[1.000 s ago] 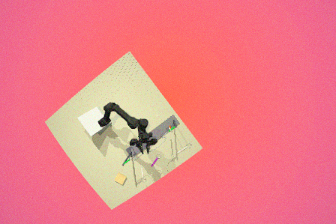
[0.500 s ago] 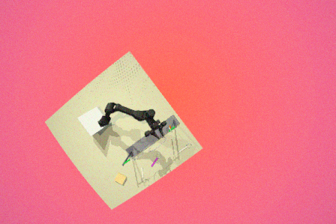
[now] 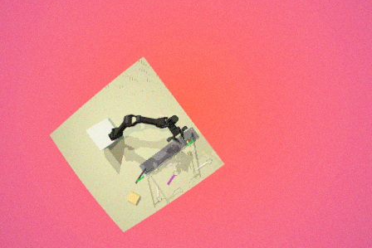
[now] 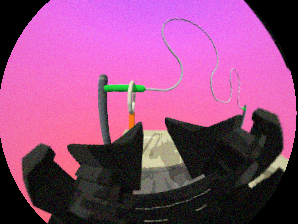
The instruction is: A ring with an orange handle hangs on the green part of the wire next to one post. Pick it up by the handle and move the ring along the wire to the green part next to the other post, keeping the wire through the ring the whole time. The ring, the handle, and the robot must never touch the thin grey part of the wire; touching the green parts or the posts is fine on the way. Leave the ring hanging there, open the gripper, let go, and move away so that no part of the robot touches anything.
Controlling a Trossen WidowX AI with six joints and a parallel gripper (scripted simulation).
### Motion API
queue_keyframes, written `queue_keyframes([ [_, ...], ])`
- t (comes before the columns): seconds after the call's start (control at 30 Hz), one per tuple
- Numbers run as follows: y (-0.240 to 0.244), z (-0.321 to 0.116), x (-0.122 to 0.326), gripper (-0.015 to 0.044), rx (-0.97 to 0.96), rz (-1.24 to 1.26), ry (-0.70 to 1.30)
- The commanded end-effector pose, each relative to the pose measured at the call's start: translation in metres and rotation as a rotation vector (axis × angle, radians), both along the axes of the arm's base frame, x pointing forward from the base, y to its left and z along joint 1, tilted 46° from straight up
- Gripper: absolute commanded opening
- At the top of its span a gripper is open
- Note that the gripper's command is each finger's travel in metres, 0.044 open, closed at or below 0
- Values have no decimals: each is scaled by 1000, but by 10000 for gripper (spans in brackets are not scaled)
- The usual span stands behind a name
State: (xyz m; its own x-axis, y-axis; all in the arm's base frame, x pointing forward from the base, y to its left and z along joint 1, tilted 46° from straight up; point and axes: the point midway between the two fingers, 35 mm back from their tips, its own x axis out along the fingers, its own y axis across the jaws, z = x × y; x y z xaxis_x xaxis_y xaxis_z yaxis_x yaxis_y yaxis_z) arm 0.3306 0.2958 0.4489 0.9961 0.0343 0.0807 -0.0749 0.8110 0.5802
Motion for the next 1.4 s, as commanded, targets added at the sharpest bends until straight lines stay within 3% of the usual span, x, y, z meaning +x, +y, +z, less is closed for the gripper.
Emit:
queue_keyframes([
  [0.0, 40, -22, -24, 160, 78, 41, 38],
  [0.23, 105, -65, -82, 160, 193, 104, 101],
  [0.53, 111, -70, -88, 160, 203, 110, 106],
  [0.83, 82, -36, -36, 160, 201, 110, 100],
  [1.37, 85, -34, -21, 160, 201, 110, 99],
])
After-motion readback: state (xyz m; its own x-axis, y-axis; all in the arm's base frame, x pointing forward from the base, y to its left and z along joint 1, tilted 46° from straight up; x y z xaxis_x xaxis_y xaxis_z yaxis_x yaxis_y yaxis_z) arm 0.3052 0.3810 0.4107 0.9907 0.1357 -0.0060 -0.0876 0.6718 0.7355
